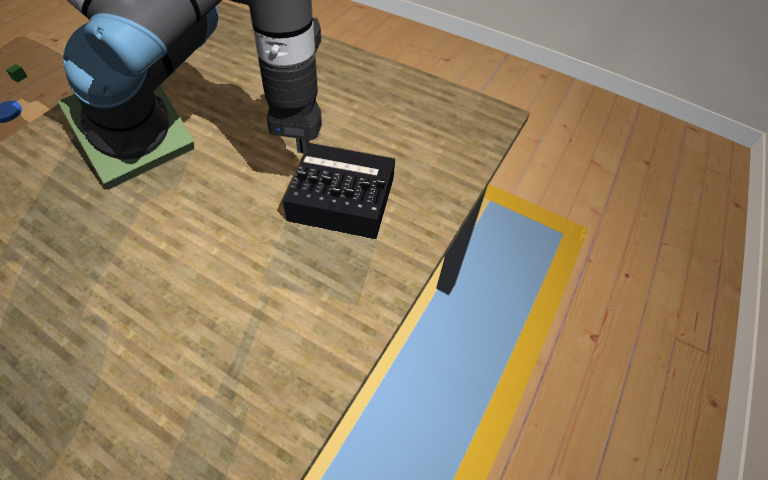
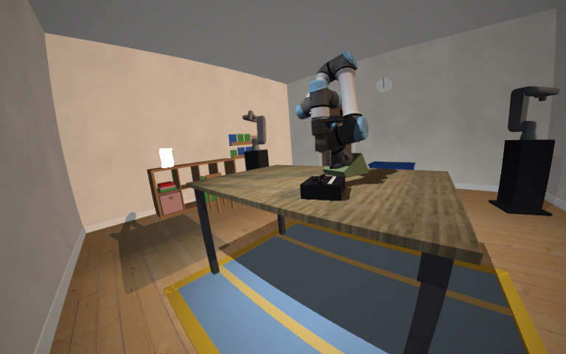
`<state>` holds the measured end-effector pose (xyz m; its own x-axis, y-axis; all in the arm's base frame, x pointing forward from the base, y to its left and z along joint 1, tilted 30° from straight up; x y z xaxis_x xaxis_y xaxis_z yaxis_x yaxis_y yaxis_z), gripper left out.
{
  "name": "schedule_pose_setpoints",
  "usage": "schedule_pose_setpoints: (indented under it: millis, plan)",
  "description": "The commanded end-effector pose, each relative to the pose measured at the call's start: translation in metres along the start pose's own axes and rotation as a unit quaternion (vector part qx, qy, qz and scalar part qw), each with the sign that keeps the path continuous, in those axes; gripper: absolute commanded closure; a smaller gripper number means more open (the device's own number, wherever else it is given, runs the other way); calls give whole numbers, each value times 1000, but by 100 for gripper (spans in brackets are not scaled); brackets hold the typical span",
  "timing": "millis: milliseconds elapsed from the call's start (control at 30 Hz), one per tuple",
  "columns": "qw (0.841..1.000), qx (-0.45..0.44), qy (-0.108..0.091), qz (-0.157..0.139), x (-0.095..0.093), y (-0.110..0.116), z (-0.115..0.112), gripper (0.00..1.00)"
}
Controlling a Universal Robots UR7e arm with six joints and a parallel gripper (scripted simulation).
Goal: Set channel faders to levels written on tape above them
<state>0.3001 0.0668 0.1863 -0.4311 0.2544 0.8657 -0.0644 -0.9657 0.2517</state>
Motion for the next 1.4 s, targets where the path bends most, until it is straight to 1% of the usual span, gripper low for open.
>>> schedule_pose_setpoints:
  millis: [0, 267, 333, 467, 667, 833, 900, 1033, 1133, 1233, 1367]
  plan:
    - [1000, 27, 1, 0, 0, 0, -1, 100]
    - [995, 101, 1, 0, 0, 1, -3, 100]
    - [995, 101, 1, 0, 0, 1, -3, 100]
    - [989, 150, 1, 0, 0, 3, -5, 100]
    - [971, 239, 1, 0, 0, 5, -7, 100]
    - [946, 323, 1, 0, 0, 8, -9, 100]
    - [946, 323, 1, 0, 0, 8, -9, 100]
    - [919, 395, 1, 0, -1, 11, -10, 100]
    - [893, 450, 1, 0, -1, 14, -11, 100]
    - [862, 506, 1, 0, -1, 16, -11, 100]
    - [815, 580, 1, 0, -1, 21, -11, 100]
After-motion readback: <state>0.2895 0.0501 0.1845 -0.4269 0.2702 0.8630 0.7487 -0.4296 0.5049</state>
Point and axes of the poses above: the point where the finger pads meet when closed, its own x axis back along the fingers, its own z axis across the jaws, y = z × x, the point moved 1 cm from there along x, back along the fingers, and after that the axes turned 12 degrees about -x, right-handed, at the moved point
